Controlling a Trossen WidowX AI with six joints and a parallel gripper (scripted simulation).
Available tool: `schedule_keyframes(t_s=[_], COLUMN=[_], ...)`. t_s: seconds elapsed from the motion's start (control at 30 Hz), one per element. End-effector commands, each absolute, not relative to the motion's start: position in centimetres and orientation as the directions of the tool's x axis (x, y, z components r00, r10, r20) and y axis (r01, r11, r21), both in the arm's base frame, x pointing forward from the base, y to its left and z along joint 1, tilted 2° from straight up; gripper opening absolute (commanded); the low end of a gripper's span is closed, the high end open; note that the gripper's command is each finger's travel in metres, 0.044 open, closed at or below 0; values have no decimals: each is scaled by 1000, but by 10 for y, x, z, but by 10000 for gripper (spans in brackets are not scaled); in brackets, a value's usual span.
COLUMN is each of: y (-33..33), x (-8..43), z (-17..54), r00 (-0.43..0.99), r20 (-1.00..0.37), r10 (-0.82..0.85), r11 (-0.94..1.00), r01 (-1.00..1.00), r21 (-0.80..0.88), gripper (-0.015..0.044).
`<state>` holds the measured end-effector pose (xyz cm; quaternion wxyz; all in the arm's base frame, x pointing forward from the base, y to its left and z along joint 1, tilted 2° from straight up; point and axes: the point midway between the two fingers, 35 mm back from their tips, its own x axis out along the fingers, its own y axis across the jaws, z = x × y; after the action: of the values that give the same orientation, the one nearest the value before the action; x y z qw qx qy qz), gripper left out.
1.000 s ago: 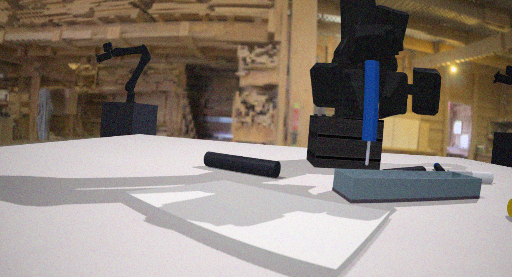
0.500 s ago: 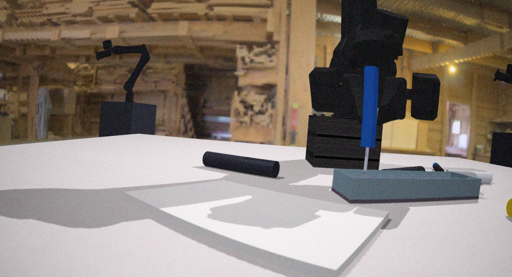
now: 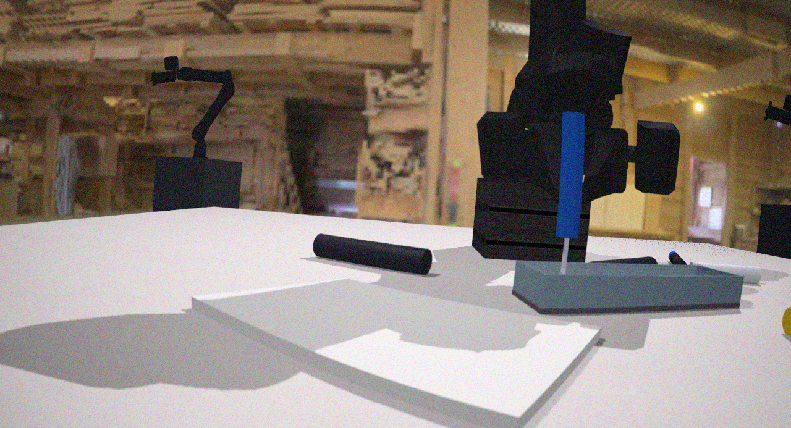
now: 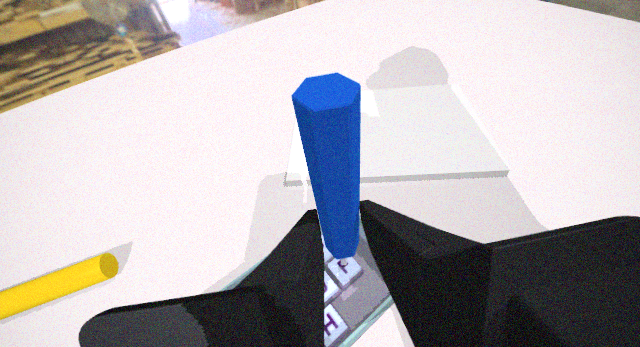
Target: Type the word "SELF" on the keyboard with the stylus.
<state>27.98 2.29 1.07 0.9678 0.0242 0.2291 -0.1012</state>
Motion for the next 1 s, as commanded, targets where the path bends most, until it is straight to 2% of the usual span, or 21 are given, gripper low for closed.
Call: schedule_keyframes(t_s=[0.0,0.97], y=[23,23], x=[280,280], z=[9,1], r00=[875,874], r20=[-449,-450], r10=[-182,-182], r11=[979,979], r01=[202,202], r21=[-4,-4], gripper=[81,81])
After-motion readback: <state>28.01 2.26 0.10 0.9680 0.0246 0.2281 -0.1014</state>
